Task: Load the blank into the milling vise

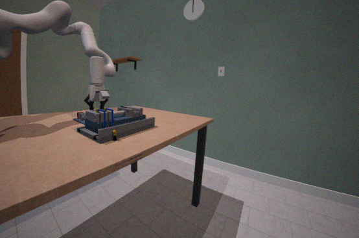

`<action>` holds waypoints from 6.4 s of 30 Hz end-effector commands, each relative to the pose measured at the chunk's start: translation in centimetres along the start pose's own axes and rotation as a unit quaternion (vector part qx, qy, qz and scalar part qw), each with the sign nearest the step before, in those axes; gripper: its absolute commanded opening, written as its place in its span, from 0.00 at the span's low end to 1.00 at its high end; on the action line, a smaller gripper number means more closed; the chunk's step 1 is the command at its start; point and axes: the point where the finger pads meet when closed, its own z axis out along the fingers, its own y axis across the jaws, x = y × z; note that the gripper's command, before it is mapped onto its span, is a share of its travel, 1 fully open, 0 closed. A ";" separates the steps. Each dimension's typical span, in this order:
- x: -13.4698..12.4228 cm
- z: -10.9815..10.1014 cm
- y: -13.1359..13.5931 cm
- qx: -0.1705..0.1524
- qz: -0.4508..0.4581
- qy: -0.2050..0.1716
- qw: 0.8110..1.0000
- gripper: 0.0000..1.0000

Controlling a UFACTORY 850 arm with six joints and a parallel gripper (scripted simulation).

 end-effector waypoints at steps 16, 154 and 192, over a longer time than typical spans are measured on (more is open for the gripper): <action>0.0 -0.1 -0.1 0.001 0.000 0.000 1.000 0.63; 0.0 0.7 -0.1 0.001 0.000 0.000 1.000 0.00; 0.0 0.7 -0.1 0.001 0.000 0.000 1.000 0.00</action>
